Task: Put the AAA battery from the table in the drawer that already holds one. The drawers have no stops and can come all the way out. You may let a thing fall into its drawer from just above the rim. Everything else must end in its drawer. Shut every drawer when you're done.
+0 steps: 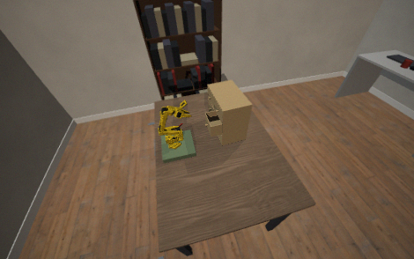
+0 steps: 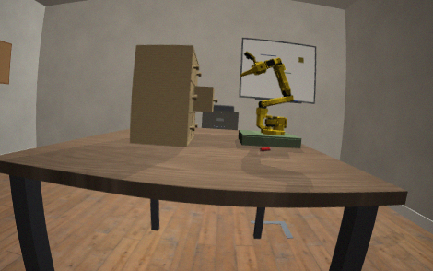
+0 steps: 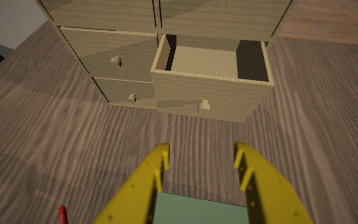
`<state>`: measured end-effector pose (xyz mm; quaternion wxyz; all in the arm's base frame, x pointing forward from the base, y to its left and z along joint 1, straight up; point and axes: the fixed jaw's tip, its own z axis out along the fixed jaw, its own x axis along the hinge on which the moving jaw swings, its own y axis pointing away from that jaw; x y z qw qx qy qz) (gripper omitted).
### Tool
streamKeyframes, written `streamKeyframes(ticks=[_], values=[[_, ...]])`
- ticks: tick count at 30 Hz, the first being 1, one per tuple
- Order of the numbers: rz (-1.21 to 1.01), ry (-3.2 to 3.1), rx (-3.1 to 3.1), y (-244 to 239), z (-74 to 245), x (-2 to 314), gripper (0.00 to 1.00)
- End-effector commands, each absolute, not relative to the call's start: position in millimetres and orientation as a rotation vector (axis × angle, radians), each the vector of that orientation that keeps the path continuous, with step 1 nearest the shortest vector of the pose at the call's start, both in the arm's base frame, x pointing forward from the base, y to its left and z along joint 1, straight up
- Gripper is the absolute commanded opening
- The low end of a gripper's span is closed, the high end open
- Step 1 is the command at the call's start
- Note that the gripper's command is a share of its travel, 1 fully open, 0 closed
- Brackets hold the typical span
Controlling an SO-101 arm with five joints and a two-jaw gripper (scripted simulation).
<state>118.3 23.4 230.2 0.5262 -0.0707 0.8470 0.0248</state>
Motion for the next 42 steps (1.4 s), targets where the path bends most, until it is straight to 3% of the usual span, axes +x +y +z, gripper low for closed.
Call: streamKeyframes(ticks=[1,24,42], values=[[0.150,2.016,-0.301,39.3,230.7,114.1,0.19],[0.535,1.863,-0.922,98.5,230.7,69.9,0.19],[0.832,1.628,-1.395,119.9,230.7,14.3,0.19]])
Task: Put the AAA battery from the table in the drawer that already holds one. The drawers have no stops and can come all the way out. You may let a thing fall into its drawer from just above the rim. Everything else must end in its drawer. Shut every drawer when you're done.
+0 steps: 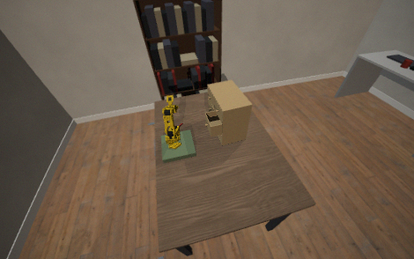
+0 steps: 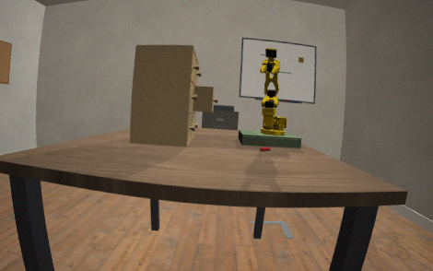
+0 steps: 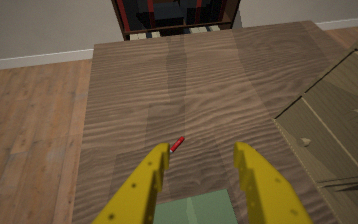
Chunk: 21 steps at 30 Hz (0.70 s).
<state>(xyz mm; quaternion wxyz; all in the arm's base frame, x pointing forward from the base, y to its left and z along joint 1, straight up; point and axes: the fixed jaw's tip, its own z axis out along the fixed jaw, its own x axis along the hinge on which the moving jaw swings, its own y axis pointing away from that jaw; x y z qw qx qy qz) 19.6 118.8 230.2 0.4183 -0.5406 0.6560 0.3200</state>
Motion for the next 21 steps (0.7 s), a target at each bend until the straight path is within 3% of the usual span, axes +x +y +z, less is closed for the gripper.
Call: streamKeyframes(ticks=[1,16,21], values=[[0.832,1.628,-1.395,119.9,230.7,14.3,0.19],[0.832,1.628,-1.395,119.9,230.7,14.3,0.19],[0.791,1.851,-1.413,148.5,216.5,19.6,0.19]])
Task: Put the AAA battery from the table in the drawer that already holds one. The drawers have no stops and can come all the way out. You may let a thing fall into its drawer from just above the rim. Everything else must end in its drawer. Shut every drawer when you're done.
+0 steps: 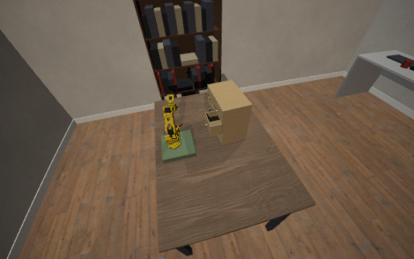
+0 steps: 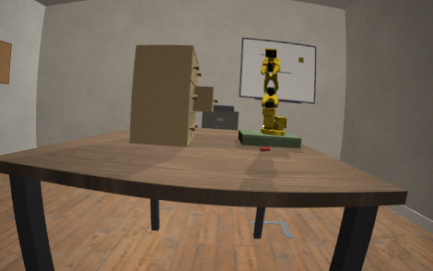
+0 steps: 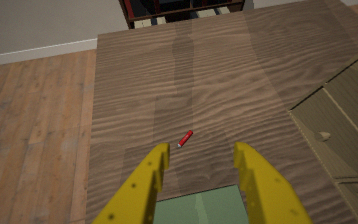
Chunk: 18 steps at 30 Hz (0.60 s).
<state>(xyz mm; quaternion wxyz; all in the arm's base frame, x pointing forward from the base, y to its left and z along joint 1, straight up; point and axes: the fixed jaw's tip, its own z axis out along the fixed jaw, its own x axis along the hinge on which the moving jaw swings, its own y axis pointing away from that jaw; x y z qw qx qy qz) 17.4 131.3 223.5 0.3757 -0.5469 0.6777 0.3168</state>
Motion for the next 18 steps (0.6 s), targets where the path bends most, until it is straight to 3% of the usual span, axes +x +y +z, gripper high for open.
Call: streamKeyframes(ticks=[1,12,18], values=[[0.780,1.896,-1.413,154.0,212.8,20.6,0.19],[0.621,2.300,-1.374,196.5,166.5,28.7,0.19],[0.456,2.556,-1.299,214.8,124.7,32.5,0.19]])
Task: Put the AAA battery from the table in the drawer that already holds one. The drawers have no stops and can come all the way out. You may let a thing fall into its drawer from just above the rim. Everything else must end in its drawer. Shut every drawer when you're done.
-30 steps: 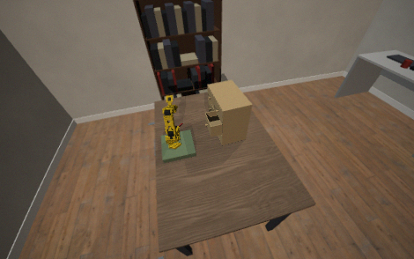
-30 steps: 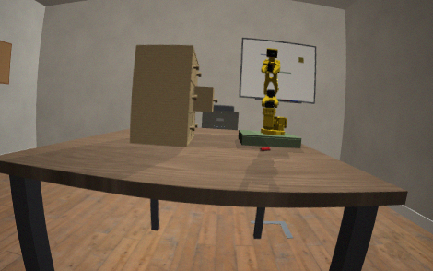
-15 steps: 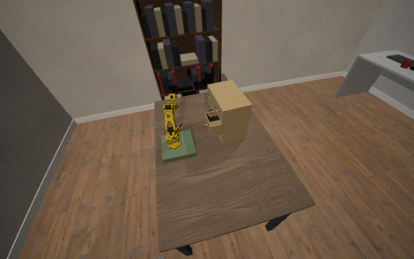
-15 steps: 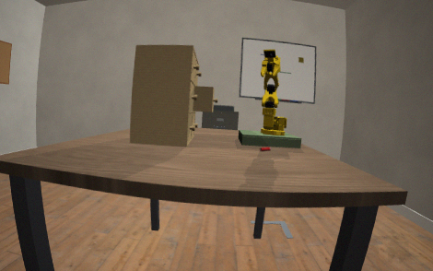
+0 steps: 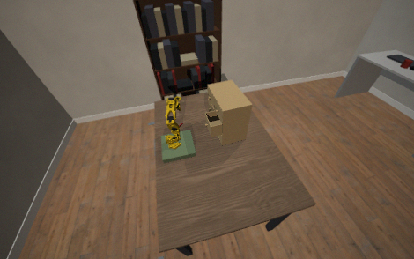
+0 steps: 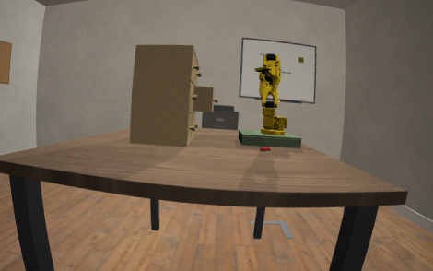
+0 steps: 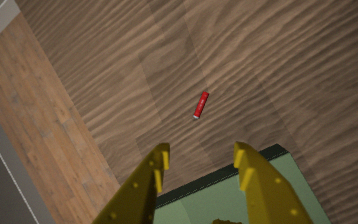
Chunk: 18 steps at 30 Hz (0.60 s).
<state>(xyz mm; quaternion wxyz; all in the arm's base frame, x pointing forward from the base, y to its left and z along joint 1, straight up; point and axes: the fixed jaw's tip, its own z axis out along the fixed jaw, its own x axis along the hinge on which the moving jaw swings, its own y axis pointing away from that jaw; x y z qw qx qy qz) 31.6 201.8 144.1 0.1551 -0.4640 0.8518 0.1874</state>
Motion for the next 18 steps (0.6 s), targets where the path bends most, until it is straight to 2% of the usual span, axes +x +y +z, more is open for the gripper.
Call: streamKeyframes(ticks=[1,9,11,14,18], values=[[0.423,2.596,-1.282,216.8,117.1,32.9,0.19],[0.119,2.885,-1.112,221.0,51.8,34.4,0.19],[0.119,2.885,-1.112,221.0,51.8,34.4,0.19],[-0.001,2.965,-1.040,217.2,28.9,34.0,0.19],[-0.001,2.965,-1.040,217.2,28.9,34.0,0.19]])
